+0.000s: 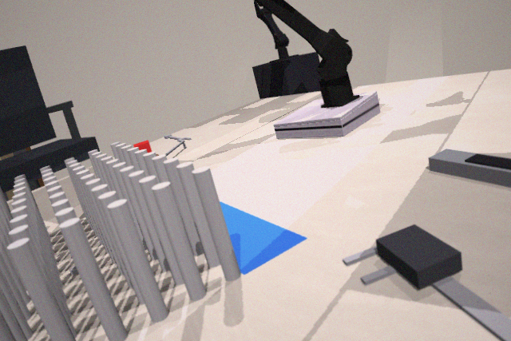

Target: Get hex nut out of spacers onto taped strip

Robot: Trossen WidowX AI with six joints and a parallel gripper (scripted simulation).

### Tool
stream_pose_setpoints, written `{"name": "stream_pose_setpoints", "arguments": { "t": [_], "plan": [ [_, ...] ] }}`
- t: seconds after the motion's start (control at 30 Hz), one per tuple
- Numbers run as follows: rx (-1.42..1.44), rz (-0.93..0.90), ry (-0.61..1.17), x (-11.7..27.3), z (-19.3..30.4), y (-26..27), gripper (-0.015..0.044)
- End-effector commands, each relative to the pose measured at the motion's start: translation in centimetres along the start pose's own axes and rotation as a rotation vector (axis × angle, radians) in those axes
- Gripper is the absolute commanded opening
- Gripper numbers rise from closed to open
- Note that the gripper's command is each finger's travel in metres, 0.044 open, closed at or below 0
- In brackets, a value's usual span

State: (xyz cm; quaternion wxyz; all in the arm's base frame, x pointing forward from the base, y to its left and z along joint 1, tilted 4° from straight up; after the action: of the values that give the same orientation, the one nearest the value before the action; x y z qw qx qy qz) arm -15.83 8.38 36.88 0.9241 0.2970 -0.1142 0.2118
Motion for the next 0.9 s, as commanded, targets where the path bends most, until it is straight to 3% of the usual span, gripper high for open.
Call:
{"name": "stream_pose_setpoints", "arguments": {
  "t": [0.0, 0.3, 0.47, 0.87],
  "plan": [
    [0.005, -0.007, -0.006, 0.0, -0.1, 0.1, 0.0426],
    [0.217, -0.289, -0.353, 3.4, -6.5, 3.2, 0.0440],
    [0.195, -0.404, -0.563, 6.6, -10.1, 3.5, 0.0440],
    [0.295, -0.497, -0.983, 12.9, -15.9, 2.7, 0.0440]
  ]
}}
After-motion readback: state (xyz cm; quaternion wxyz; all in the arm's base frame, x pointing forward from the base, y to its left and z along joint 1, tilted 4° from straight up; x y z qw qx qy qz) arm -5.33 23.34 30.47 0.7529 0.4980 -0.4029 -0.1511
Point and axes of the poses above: the point midway between the two fingers, 35 mm back from their tips, its own x axis back along the fingers, its own y axis across the jaws, z = x × y, the point moved 10 cm from there along x, back along the fingers, and after that the axes turned 12 degrees about -x, right-handed, at the moved point
